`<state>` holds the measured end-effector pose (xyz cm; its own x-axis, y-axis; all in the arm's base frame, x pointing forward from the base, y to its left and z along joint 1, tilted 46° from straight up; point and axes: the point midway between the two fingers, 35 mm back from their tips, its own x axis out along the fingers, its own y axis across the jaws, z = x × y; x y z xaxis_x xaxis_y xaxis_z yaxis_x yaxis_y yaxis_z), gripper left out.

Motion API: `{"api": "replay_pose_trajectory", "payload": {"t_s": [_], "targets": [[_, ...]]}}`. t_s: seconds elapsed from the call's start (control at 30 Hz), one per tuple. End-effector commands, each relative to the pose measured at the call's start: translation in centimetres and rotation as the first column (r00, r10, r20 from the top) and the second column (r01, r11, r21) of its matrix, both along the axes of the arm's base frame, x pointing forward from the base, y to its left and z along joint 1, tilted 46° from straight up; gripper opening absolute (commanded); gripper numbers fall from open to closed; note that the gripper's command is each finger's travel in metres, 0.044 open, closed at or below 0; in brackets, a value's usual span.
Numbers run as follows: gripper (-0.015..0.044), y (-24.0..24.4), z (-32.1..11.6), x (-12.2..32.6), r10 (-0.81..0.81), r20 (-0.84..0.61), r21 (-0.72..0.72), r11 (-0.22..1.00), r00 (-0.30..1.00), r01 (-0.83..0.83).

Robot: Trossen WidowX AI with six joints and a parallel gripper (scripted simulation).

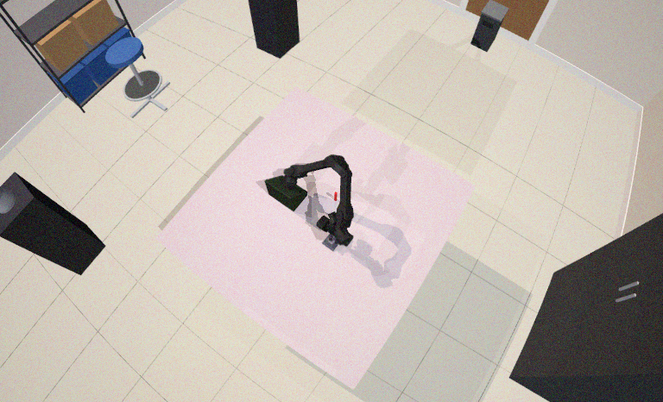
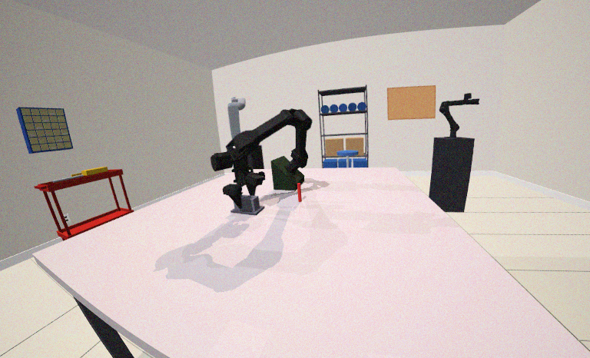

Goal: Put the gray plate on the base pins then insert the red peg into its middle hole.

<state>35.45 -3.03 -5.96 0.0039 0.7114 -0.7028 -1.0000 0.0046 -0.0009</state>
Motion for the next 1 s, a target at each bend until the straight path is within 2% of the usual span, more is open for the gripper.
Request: {"api": "replay_pose_trajectory", "payload": {"t_s": [0.0, 0.17, 0.37, 0.53, 0.63, 0.73, 0.87, 0.97], "targets": [[0.044, -2.9, 2.3, 0.5, -0.009, 0.012, -0.01, 1.0, 1.0, 0.009], [0.044, -8.0, 7.6, -0.1, -0.012, 0.008, -0.007, 1.0, 1.0, 0.012], [0.044, -8.3, 7.8, 0.2, -0.022, -0.003, -0.007, 1.0, 1.0, 0.022], [0.044, -6.3, 10.7, -1.0, -0.293, -0.275, -0.045, 0.955, 0.916, 0.292], [0.044, -4.9, 12.5, -2.0, -0.456, -0.442, -0.113, 0.883, 0.773, 0.456], [0.044, -3.4, 14.1, -3.1, -0.584, -0.576, -0.211, 0.782, 0.572, 0.586], [0.044, -1.5, 16.1, -4.9, -0.686, -0.687, -0.374, 0.617, 0.24, 0.692], [0.044, -0.1, 17.4, -6.4, -0.703, -0.711, -0.509, 0.483, -0.031, 0.713]]}}
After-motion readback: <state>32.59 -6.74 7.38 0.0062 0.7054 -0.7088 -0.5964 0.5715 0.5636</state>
